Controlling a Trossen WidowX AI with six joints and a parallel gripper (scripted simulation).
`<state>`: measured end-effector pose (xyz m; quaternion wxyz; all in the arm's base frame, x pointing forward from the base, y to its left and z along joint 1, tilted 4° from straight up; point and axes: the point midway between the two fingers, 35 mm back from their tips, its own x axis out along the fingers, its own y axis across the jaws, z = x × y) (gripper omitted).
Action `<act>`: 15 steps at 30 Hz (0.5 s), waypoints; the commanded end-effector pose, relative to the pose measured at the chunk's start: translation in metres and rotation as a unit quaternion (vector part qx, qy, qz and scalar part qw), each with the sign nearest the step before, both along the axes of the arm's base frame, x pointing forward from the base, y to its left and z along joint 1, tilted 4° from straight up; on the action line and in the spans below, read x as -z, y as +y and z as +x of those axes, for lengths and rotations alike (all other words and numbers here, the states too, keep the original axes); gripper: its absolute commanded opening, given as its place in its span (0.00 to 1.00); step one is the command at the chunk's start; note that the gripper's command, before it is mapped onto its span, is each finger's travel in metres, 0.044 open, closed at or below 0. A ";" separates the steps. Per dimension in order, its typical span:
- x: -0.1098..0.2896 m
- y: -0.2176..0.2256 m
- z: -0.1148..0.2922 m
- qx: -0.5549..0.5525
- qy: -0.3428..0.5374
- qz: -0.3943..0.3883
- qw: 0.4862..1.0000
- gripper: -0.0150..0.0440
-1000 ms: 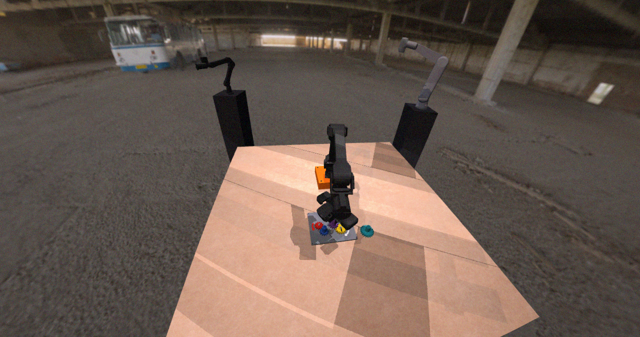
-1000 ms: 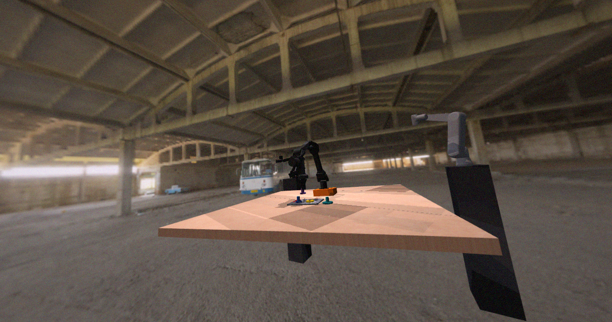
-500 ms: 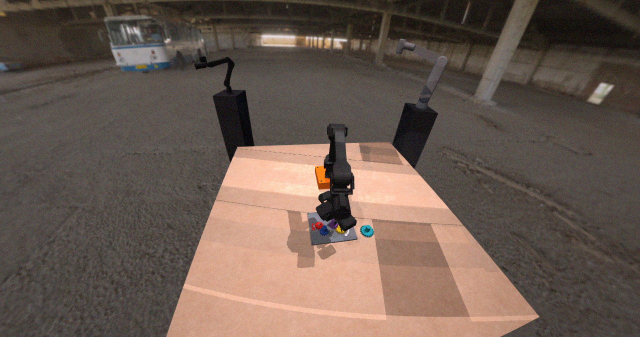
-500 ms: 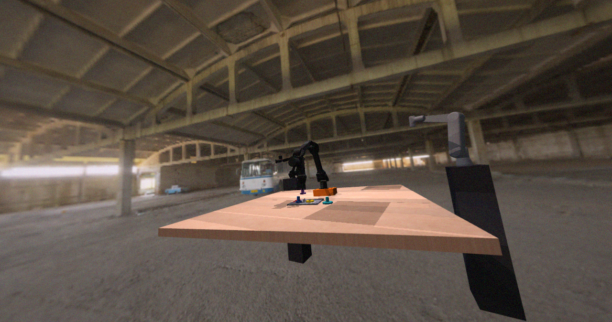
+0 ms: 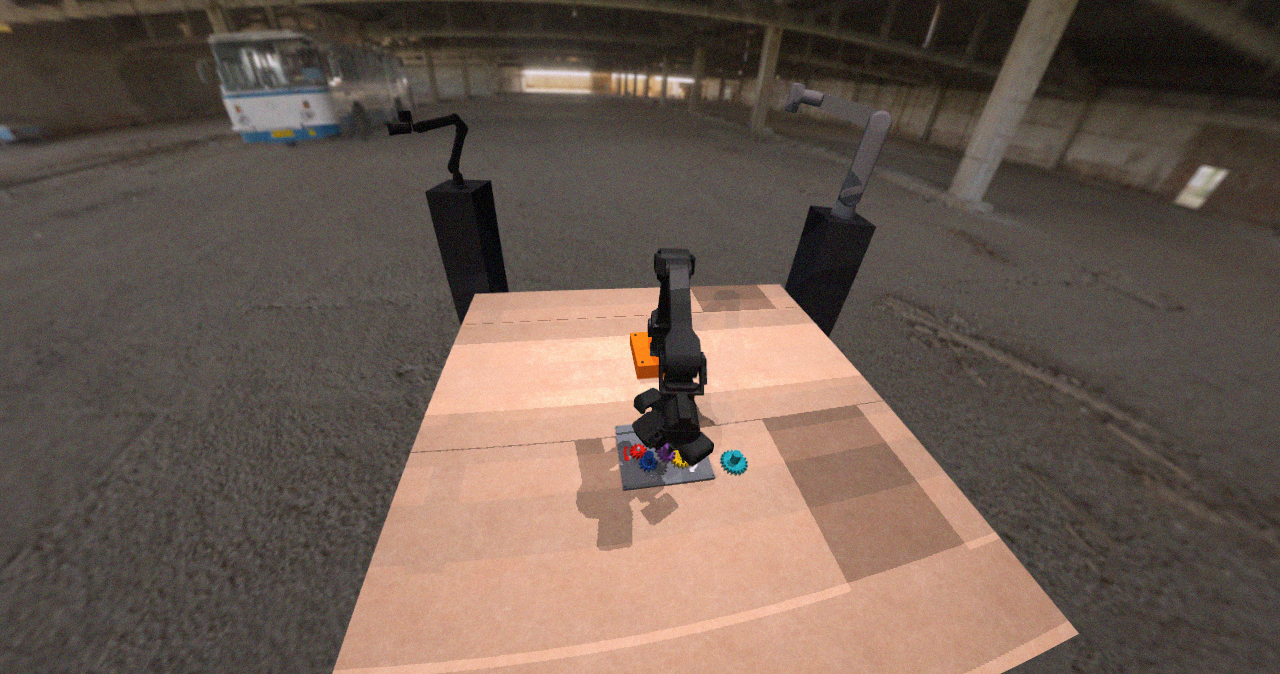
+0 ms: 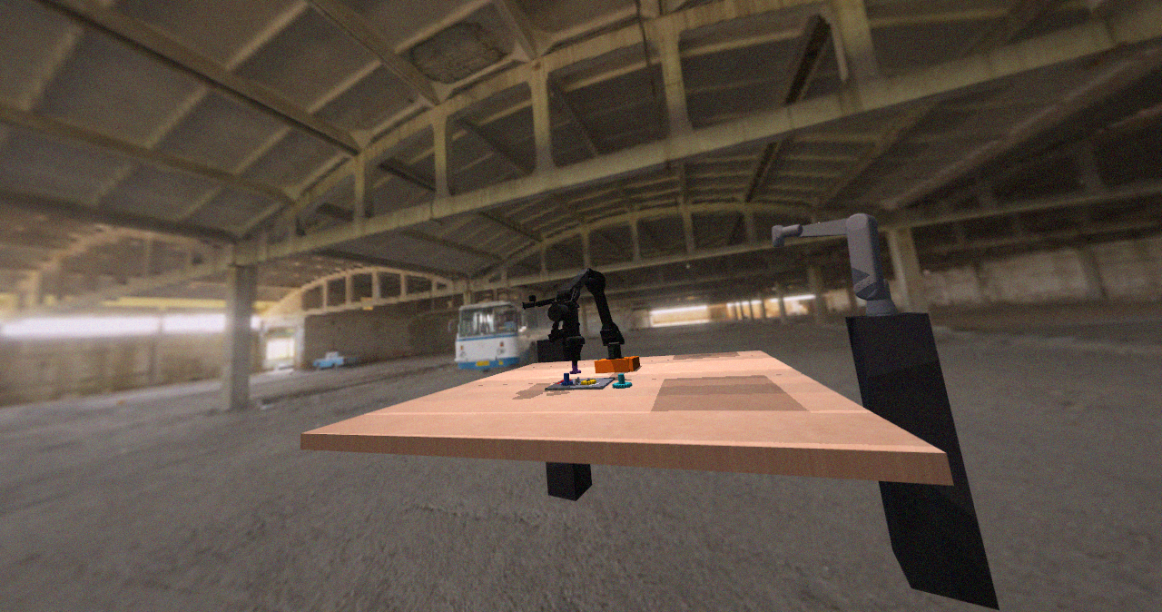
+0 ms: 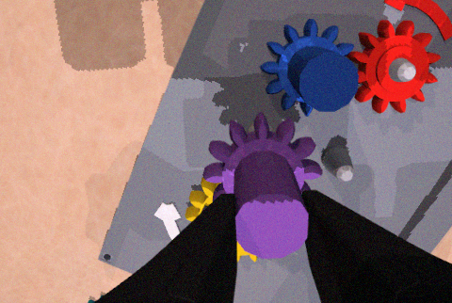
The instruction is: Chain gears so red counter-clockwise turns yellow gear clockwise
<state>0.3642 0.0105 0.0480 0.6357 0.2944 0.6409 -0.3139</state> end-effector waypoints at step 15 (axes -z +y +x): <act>0.031 -0.001 -0.002 0.172 0.001 -0.006 0.985 0.25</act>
